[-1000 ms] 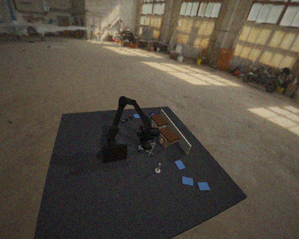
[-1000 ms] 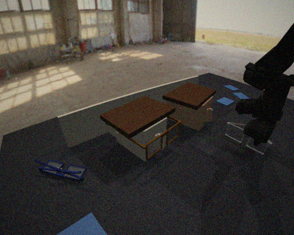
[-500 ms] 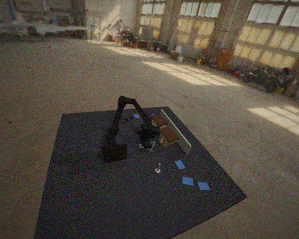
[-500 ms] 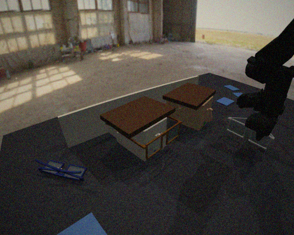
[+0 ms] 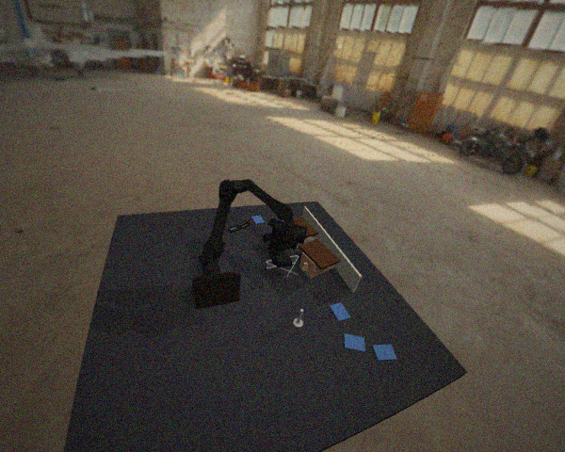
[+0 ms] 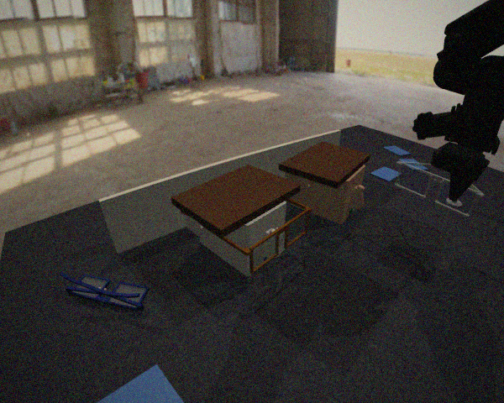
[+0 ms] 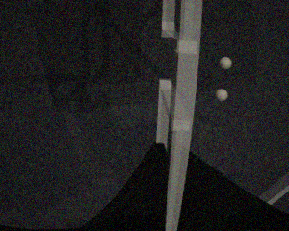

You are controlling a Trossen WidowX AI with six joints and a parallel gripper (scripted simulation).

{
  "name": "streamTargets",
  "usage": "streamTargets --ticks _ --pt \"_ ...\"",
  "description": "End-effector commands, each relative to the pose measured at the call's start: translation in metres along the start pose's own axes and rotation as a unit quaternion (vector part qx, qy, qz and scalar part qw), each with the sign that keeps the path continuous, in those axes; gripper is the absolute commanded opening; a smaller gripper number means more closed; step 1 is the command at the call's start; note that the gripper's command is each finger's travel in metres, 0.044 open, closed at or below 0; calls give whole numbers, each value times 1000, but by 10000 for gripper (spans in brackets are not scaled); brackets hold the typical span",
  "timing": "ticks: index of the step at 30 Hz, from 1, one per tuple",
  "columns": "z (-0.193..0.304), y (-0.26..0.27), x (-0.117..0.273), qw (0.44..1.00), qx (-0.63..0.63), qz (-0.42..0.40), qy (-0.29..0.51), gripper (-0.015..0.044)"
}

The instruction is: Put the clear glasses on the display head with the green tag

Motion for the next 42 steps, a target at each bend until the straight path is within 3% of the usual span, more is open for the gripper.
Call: streamTargets --ticks 1,42 --pt "-1 0 8 1000 2 1 2 0" --pt "-32 -189 11 1000 3 7 1 0"
Point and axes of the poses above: the point midway between the two fingers, 35 mm back from their tips, its own x axis back along the fingers, its own y axis across the jaws, z = x × y, the point moved 3 cm from there along x, back along the fingers, and after that the axes turned 7 degrees about -x, right-handed, at the moved point
